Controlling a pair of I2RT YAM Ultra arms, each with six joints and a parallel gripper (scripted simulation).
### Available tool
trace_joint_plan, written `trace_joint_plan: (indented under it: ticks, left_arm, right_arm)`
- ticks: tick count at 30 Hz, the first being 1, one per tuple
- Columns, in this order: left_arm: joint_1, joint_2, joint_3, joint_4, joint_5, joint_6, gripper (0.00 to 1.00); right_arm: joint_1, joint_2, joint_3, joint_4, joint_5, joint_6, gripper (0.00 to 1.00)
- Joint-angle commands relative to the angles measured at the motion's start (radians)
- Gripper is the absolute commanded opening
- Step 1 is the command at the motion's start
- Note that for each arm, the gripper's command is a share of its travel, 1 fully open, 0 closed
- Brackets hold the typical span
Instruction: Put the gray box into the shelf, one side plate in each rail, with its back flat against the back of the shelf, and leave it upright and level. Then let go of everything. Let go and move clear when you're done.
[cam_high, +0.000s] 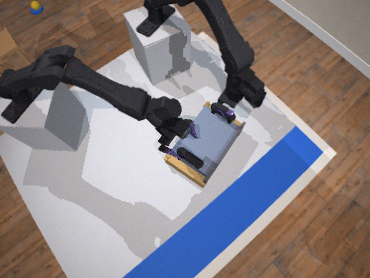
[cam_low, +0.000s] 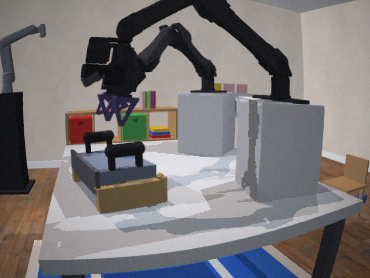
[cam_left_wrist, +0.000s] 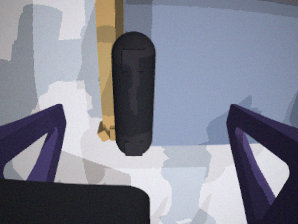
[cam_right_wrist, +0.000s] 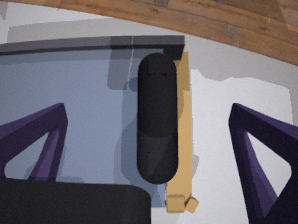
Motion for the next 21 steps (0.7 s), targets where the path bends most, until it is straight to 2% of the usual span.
trace_joint_plan:
  ticks: [1, 21]
  left_arm:
    - [0.005, -0.001, 0.031, -0.02, -0.006, 0.0, 1.0]
    - [0.008, 0.007, 0.056, -0.011, -0.007, 0.0, 1.0]
  right_arm:
    - [-0.003, -0.039, 0.015, 0.01, 0.007, -0.002, 1.0]
    - [-0.005, -0.039, 0.008, 0.011, 0.007, -0.002, 1.0]
